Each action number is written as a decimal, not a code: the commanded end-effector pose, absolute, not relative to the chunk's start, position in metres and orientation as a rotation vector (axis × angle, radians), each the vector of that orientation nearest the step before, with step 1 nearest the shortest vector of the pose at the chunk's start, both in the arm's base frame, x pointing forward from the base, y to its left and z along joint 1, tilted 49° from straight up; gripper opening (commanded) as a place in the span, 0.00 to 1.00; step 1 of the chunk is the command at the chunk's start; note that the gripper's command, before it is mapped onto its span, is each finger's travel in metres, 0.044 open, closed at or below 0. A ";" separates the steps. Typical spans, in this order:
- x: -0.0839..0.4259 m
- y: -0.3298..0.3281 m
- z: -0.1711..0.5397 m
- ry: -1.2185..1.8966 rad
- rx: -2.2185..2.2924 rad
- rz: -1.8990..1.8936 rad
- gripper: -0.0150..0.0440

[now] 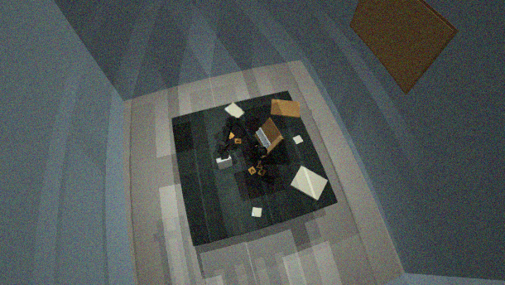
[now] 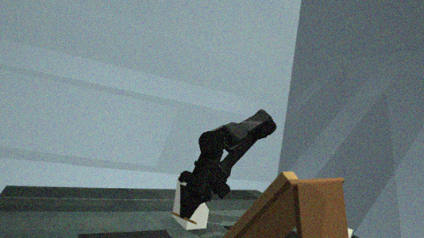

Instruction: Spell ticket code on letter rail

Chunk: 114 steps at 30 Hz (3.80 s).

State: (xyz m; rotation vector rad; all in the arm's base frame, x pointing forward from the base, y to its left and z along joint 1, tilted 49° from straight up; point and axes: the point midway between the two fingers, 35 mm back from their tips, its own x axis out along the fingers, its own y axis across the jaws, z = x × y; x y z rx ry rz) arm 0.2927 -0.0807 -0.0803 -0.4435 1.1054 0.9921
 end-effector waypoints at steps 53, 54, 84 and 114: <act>0.329 0.039 0.143 0.761 0.194 0.395 0.25; 0.328 0.043 0.148 0.749 0.209 0.399 0.25; 0.250 0.139 0.244 0.607 0.723 0.625 0.25; 0.282 0.172 0.230 0.603 0.725 0.627 0.25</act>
